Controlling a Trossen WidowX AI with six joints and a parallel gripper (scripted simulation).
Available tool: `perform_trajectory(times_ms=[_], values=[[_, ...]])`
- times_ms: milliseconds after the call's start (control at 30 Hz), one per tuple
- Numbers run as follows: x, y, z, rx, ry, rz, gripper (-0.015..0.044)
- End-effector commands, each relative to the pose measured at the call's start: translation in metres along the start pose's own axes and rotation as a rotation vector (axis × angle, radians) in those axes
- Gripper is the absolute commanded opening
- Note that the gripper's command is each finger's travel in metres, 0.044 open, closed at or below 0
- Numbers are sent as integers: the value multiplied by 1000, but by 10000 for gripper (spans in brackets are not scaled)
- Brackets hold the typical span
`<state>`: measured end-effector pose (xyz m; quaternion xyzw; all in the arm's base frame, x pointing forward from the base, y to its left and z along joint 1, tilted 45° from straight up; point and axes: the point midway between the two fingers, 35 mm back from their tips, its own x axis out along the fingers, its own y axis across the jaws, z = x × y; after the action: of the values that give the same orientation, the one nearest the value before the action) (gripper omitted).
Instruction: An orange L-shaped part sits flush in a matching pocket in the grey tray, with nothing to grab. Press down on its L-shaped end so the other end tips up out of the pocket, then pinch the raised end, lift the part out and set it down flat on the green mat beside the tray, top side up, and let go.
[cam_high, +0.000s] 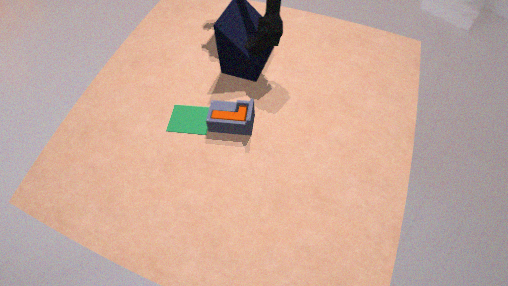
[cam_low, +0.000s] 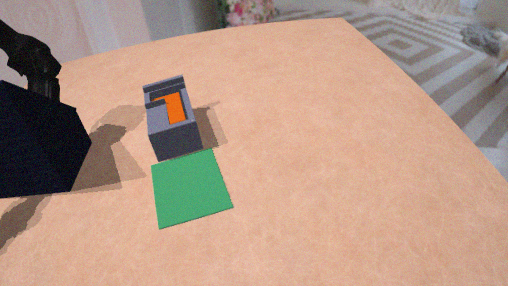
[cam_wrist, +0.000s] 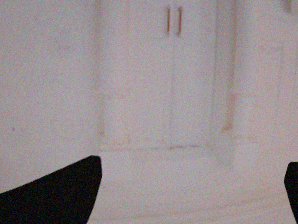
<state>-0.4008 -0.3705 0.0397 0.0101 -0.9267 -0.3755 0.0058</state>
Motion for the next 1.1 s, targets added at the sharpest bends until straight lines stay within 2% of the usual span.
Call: perform_trajectory(times_ms=[0,67,233,267,467,667,867,1067], values=[[-1,-2,-1,-10,3,-8,374],[-13,-14,-13,-85,34,-62,321],[-78,-65,-58,-426,204,-284,190],[-92,-72,-65,-491,241,-317,180],[-198,-121,-98,-914,551,-542,180],[-315,-143,-104,-1300,926,-696,180],[-432,-139,-85,-1637,1386,-774,180],[-539,-107,-44,-1893,1926,-766,180]])
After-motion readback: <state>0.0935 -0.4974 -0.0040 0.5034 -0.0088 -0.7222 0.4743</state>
